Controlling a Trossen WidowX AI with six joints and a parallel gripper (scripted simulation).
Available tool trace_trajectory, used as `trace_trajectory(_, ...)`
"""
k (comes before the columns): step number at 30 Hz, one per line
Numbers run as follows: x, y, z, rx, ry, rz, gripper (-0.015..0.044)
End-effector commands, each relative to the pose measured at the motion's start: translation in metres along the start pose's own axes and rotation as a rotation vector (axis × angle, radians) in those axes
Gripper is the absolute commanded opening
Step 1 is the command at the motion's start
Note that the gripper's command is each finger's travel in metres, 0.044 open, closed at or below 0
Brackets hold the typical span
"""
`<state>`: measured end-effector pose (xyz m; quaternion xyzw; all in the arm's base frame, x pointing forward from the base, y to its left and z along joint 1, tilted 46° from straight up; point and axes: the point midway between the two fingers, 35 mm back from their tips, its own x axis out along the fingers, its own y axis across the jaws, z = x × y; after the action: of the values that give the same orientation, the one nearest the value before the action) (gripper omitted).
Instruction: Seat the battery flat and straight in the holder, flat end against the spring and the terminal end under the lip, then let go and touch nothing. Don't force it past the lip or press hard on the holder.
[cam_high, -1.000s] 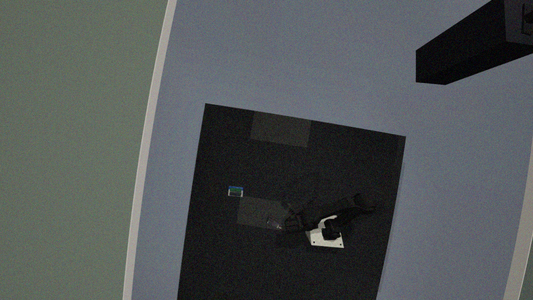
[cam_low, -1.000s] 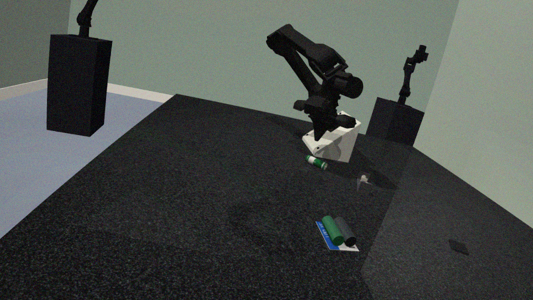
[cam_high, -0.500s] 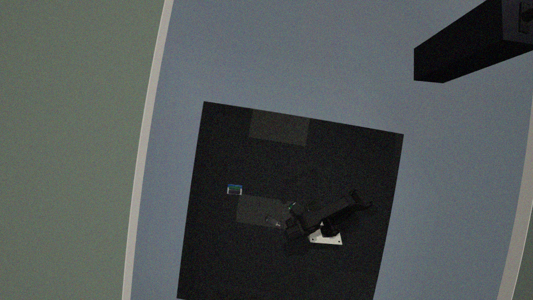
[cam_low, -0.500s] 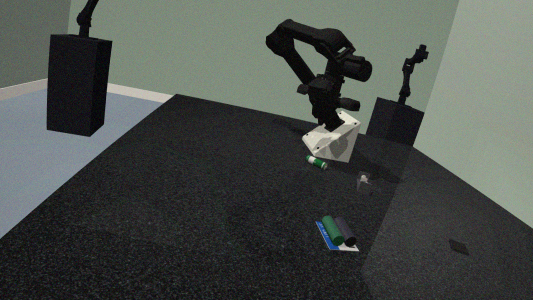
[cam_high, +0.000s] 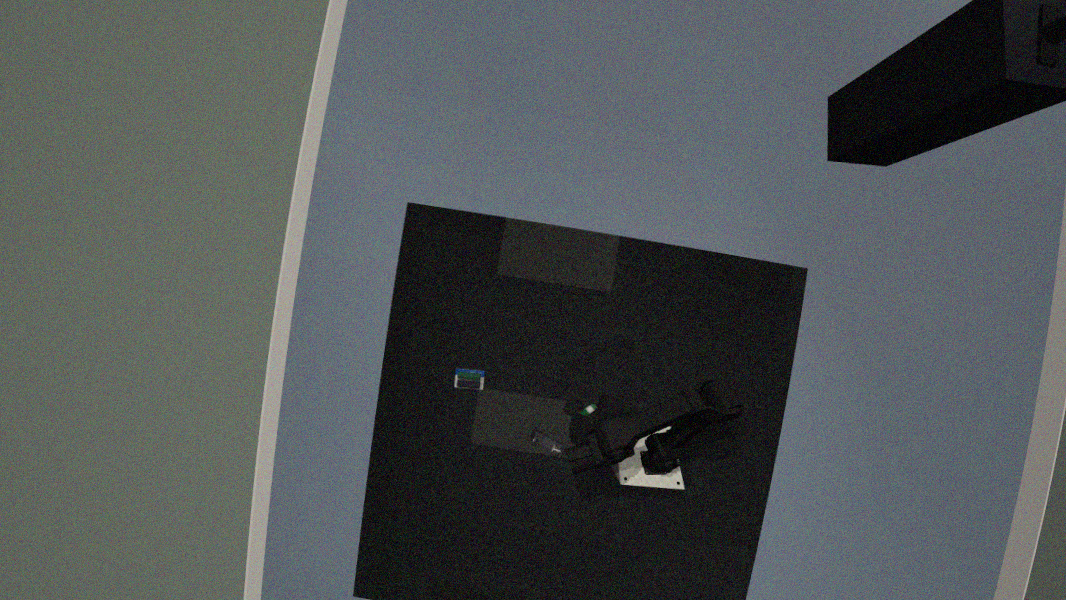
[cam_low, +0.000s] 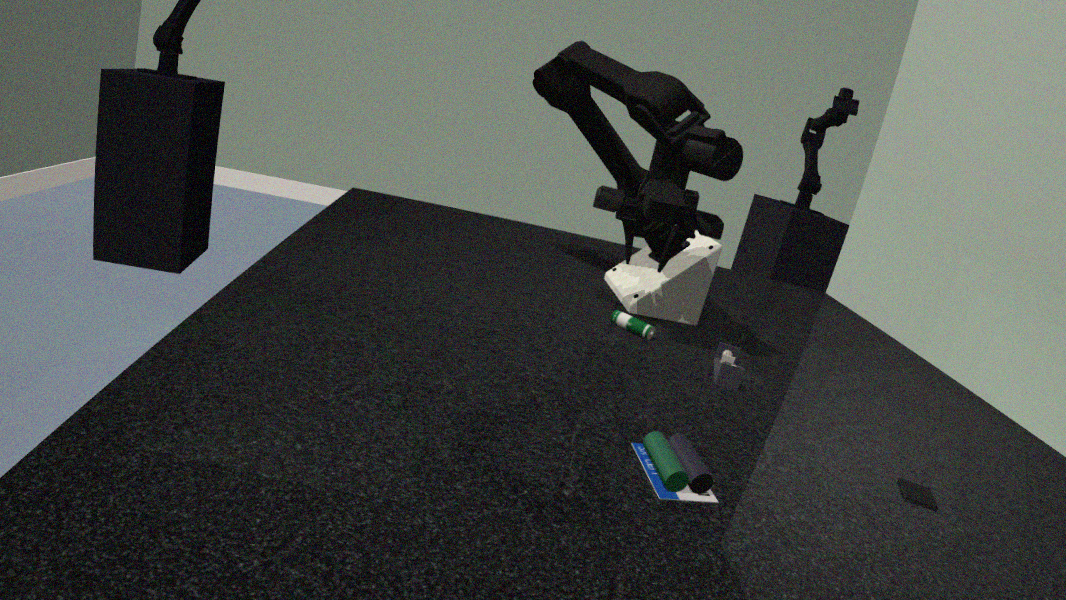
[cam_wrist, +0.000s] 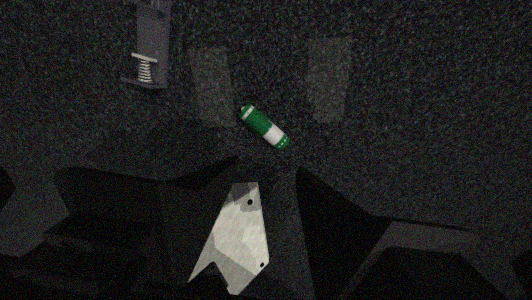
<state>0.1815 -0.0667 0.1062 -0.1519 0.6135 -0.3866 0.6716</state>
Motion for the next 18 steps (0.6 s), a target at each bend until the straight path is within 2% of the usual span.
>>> trace_trajectory(1,0.022,0.005,0.002,-0.477,0.002,-0.010,0.0232)
trace_trajectory(8,0.045,0.008,0.004,-1.001,0.007,-0.014,0.0232)
trace_trajectory(18,0.046,0.008,0.005,-1.015,0.007,-0.014,0.0232)
